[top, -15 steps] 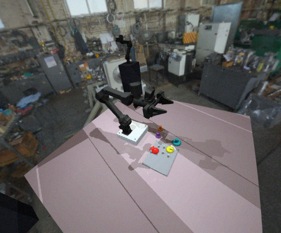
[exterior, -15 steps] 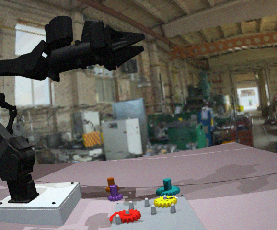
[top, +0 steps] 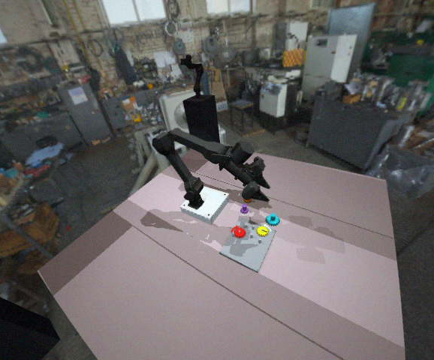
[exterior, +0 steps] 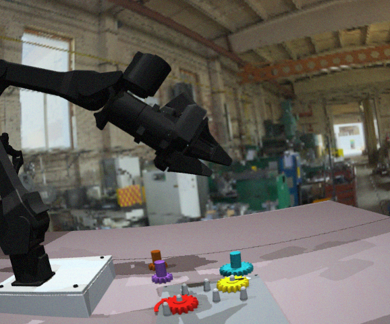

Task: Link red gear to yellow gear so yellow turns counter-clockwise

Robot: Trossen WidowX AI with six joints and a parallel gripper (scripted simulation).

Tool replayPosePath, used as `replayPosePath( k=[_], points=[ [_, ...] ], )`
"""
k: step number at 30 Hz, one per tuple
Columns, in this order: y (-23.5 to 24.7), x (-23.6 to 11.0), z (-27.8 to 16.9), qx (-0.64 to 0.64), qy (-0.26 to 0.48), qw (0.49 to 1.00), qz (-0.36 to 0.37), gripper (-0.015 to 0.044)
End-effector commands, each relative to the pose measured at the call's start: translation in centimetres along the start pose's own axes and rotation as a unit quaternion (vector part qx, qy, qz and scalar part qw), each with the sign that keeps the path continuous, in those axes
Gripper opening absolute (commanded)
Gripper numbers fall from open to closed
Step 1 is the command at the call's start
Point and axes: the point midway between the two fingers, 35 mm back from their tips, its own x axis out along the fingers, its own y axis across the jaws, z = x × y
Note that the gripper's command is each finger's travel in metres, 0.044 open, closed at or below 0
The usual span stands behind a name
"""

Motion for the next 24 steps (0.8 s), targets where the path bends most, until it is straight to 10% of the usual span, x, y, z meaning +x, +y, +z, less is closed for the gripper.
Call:
replayPosePath(
  k=[1, 9, 24],
  points=[
    [3.1, 1.7, -3.9, -0.072, 0.119, 0.988, 0.061, 0.0440],
    [8.8, 0.4, -13.1, -0.235, 0.381, 0.869, 0.211, 0.0440],
    [9.7, 0.9, -14.7, -0.238, 0.386, 0.865, 0.215, 0.0440]
  ],
)
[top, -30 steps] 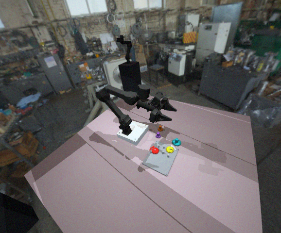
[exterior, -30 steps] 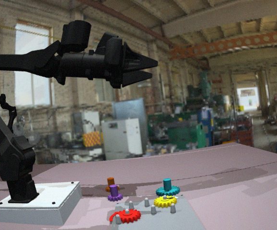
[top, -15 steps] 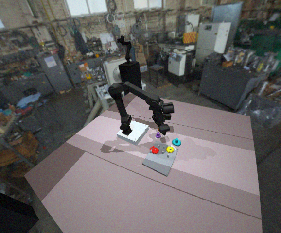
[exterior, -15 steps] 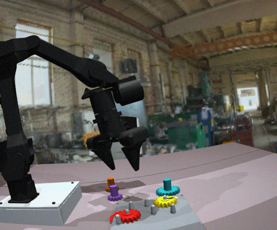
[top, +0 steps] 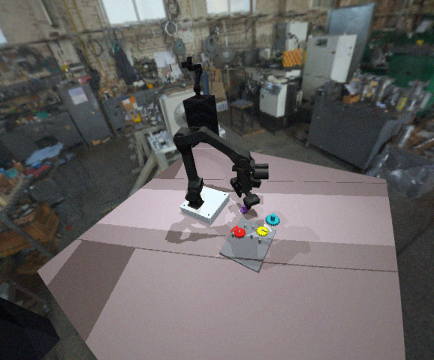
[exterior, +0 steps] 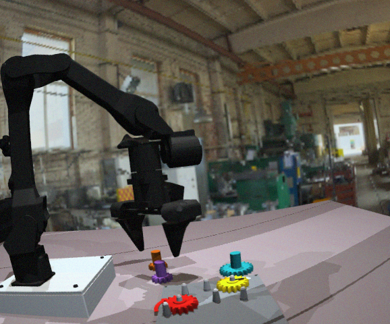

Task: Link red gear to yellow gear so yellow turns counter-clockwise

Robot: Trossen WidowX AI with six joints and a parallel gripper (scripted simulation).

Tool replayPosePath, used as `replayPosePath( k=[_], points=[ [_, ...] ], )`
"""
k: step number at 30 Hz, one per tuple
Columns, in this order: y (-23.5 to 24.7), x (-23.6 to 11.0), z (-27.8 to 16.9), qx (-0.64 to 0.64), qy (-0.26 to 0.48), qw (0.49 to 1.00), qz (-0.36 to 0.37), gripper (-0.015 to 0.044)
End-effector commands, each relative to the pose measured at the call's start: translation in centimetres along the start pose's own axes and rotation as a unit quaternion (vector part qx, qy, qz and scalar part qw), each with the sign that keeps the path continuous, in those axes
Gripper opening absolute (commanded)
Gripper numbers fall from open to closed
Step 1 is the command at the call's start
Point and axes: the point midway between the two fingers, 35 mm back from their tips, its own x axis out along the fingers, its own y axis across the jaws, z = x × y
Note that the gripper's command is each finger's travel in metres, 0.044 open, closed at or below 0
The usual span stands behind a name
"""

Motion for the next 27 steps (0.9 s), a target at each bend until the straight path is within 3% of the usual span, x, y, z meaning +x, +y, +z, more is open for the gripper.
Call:
replayPosePath(
  k=[1, 20, 27],
  points=[
    [0.1, 0.5, 0.1, -0.003, -0.001, 1.000, 0.002, 0.0440],
    [0.1, 3.0, 0.1, -0.003, -0.001, 1.000, 0.002, 0.0440],
    [0.1, 3.0, 0.1, -0.003, -0.001, 1.000, 0.002, 0.0256]
  ],
)
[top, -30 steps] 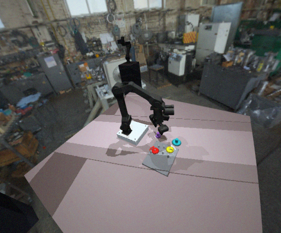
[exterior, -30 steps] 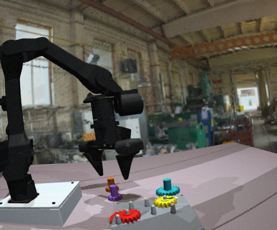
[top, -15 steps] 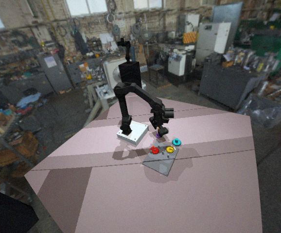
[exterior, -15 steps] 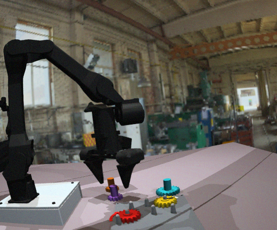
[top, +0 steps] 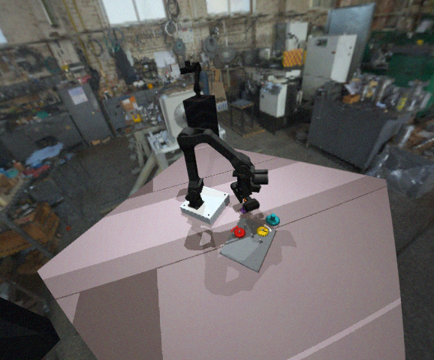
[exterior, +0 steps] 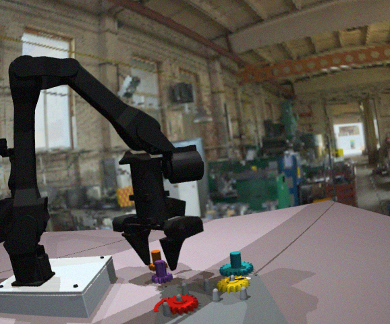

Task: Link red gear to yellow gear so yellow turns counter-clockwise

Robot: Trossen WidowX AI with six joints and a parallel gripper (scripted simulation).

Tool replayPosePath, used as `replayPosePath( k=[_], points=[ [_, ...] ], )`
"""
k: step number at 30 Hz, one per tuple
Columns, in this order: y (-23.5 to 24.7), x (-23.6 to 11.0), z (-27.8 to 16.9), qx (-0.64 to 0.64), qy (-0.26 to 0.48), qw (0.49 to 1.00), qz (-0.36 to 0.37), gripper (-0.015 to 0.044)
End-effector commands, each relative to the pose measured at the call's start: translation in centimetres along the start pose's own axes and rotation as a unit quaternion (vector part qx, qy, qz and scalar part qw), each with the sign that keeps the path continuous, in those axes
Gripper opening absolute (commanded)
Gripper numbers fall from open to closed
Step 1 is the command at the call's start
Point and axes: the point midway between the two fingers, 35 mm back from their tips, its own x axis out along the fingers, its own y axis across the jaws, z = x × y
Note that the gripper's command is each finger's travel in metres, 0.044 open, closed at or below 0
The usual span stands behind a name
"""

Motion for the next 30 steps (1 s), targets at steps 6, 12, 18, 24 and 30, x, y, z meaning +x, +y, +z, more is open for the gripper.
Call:
replayPosePath(
  k=[6, 12, 18, 24, 30],
  points=[
    [0.0, 0.0, 0.1, -0.001, -0.002, 1.000, 0.001, 0.0099],
    [0.0, 0.0, 0.1, -0.001, -0.002, 1.000, 0.001, 0.0039],
    [0.0, 0.0, 0.1, -0.001, -0.002, 1.000, 0.001, 0.0000],
    [-0.2, -0.9, 0.3, -0.001, -0.002, 1.000, 0.001, 0.0000],
    [-0.4, -2.2, 0.6, -0.001, -0.002, 1.000, 0.001, 0.0000]
  ],
)
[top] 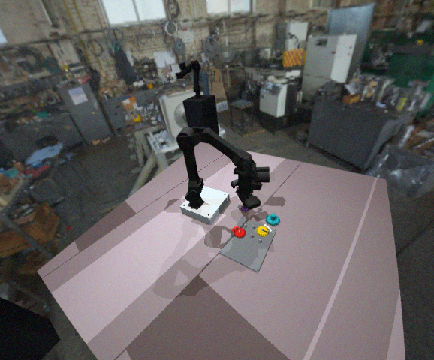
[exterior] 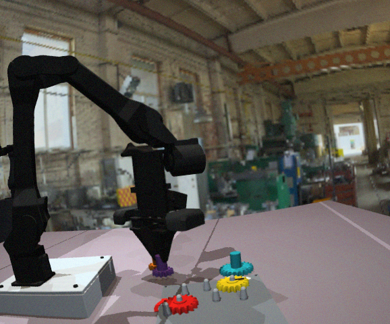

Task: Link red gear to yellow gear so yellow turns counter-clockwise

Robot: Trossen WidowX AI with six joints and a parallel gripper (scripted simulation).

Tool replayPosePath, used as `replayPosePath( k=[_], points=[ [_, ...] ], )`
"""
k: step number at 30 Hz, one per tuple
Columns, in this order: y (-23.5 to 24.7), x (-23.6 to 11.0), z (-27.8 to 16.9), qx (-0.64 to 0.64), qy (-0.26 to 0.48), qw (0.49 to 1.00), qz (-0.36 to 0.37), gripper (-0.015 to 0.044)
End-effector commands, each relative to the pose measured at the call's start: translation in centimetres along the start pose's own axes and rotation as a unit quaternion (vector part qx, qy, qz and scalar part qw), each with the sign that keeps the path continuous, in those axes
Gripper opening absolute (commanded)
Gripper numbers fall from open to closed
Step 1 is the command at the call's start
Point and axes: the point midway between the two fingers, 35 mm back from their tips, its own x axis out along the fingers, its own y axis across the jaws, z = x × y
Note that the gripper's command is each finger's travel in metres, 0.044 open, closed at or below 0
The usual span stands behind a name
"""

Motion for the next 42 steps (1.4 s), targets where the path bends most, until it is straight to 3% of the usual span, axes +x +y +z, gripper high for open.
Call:
replayPosePath(
  k=[1, 42],
  points=[
    [-0.2, -1.1, 0.3, -0.002, -0.005, 1.000, -0.002, 0.0000],
    [-0.8, -10.4, 0.3, -0.002, -0.005, 1.000, -0.002, 0.0000]
  ],
)
